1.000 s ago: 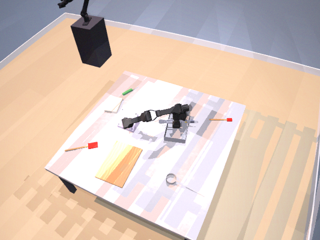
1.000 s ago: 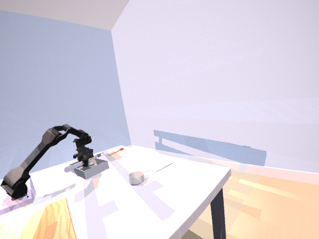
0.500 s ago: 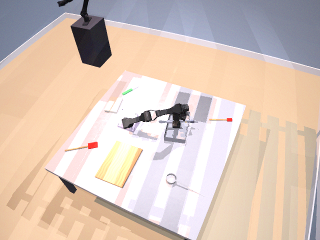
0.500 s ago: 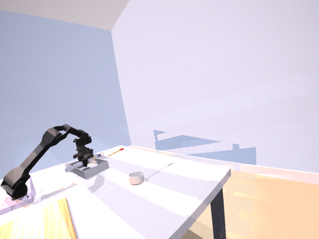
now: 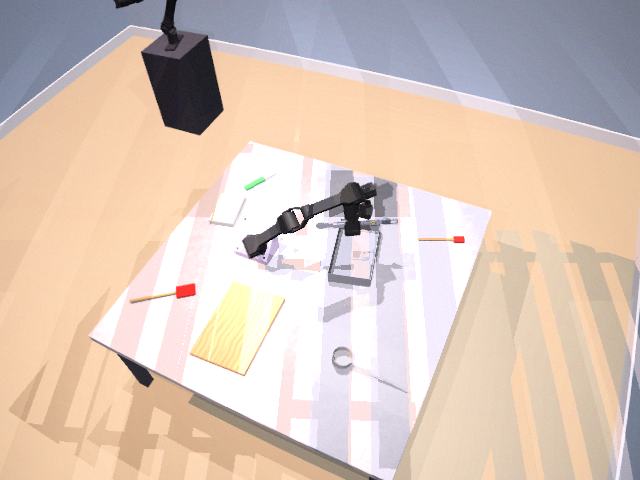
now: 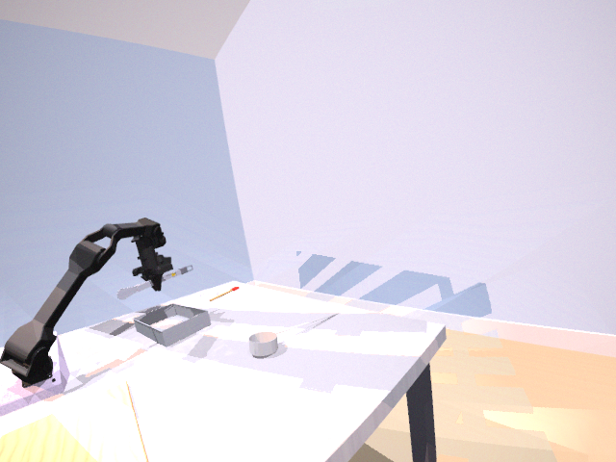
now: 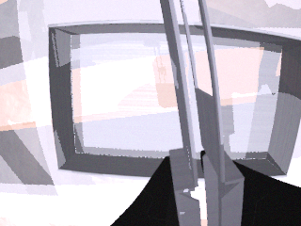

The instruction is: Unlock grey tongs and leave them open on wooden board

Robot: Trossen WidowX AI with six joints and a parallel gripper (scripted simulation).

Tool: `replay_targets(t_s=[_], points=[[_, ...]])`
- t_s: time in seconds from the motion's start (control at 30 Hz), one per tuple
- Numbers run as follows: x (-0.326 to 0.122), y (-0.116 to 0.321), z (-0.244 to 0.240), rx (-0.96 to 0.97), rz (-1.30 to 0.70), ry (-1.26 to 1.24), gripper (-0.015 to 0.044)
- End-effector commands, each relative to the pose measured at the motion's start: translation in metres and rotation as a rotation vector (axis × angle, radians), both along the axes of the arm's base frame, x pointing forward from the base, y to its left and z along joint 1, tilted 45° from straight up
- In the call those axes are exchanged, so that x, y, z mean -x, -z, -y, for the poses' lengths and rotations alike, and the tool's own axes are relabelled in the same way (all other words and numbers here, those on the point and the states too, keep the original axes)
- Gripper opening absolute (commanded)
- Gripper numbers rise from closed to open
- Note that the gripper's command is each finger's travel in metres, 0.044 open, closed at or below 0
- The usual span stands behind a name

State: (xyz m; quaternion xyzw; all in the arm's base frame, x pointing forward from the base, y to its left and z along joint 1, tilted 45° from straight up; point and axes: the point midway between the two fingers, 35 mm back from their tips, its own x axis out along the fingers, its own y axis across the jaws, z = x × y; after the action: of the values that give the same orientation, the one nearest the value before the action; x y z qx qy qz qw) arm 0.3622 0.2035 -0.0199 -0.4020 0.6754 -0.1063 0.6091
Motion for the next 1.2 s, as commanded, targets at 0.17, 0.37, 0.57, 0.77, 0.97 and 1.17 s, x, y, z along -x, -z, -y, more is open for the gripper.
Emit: replay_targets(t_s=[0.17,0.37,0.57,0.77,0.97,1.17], points=[[0.002,-0.005,-0.002,0.003,-0.009,0.012,-0.015],[0.001,-0.004,0.005,0.012,-0.013,0.02,-0.015],[-0.008,-0.029,0.023,0.0,0.045,0.078,-0.015],[-0.014,-0.06,0.048,-0.012,0.117,0.151,-0.015],[-0.017,-0.09,0.074,-0.023,0.19,0.224,-0.015],[-0.016,-0.119,0.101,-0.031,0.263,0.298,-0.015]])
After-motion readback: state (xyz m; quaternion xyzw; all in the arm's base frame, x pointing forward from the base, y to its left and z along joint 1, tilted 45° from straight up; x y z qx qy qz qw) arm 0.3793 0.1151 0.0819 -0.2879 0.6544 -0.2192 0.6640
